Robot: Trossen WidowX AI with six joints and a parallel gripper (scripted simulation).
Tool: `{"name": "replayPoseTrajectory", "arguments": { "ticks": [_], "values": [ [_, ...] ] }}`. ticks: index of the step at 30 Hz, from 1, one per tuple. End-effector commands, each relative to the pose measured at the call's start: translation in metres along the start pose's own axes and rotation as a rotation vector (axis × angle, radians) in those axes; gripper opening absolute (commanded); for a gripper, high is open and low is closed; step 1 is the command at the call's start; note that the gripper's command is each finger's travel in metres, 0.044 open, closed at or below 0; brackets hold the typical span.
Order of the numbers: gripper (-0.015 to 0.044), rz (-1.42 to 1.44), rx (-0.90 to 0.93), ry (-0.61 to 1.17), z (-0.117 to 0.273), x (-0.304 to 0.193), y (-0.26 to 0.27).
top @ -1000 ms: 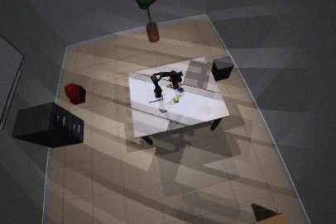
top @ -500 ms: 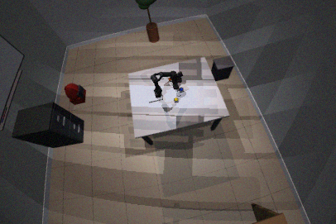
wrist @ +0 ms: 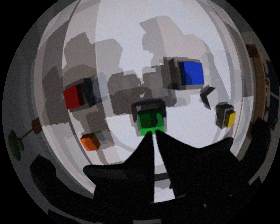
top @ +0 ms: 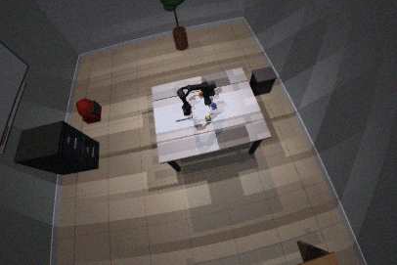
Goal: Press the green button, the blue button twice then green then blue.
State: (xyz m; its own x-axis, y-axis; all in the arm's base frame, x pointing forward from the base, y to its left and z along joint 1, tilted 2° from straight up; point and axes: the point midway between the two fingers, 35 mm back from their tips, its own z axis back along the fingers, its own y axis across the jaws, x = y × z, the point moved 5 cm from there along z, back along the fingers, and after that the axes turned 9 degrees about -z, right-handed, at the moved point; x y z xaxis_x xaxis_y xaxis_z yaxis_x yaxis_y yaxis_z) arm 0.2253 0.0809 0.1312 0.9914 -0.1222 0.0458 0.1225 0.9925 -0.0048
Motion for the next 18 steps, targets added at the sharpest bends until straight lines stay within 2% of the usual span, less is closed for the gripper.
{"name": "replayPoseTrajectory", "arguments": {
  "ticks": [1, 5, 11, 18],
  "values": [
    [0.002, -0.006, -0.001, -0.005, 0.021, 0.002, 0.001],
    [0.002, -0.006, -0.001, -0.005, 0.063, 0.0, 0.0],
    [0.002, -0.007, -0.001, -0.005, 0.065, 0.002, -0.001],
    [0.002, -0.007, -0.006, -0.011, 0.067, 0.066, -0.052]
  ]
}}
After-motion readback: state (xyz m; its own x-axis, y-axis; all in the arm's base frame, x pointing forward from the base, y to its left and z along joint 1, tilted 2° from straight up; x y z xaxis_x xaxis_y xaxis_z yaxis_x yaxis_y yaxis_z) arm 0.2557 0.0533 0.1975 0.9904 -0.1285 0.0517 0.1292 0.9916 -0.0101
